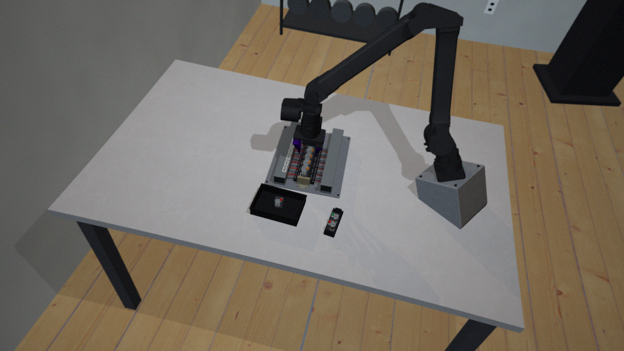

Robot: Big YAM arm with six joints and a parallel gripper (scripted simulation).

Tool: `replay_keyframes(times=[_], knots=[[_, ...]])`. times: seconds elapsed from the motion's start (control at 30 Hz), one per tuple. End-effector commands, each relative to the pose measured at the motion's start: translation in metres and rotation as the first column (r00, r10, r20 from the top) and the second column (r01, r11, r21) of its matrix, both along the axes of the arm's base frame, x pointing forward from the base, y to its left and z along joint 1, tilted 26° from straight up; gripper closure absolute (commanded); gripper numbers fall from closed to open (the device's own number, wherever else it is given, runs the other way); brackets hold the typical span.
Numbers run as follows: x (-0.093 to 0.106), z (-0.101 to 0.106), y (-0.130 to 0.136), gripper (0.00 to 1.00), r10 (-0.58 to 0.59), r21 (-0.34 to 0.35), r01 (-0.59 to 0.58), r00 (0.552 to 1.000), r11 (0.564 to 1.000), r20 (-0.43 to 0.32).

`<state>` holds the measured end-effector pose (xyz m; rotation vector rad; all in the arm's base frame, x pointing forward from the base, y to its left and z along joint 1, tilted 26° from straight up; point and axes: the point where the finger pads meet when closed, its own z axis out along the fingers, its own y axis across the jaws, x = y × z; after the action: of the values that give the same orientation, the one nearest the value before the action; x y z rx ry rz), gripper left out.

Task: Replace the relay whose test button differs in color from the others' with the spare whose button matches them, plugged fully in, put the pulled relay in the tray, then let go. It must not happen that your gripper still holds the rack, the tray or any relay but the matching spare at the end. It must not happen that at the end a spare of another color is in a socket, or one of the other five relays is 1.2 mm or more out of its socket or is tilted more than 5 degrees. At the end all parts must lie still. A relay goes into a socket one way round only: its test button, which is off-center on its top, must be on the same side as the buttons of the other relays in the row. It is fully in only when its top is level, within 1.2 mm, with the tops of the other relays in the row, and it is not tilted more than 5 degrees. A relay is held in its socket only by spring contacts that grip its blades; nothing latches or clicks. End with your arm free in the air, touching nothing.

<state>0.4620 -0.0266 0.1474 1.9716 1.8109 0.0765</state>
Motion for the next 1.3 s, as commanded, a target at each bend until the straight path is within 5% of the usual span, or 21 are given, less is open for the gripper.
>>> replay_keyframes(times=[0.0,0.33,0.77,1.27], knots=[[0.004,0.016,0.009,0.41,-0.002,0.004,0.002,1.0,1.0,0.016],[0.003,0.042,0.012,0.41,-0.005,0.007,0.005,0.999,1.0,0.046],[-0.008,0.015,0.01,0.41,-0.007,0.002,0.007,1.0,1.0,-0.014],[-0.004,0.018,0.011,0.41,-0.007,0.003,0.007,1.0,1.0,-0.004]])
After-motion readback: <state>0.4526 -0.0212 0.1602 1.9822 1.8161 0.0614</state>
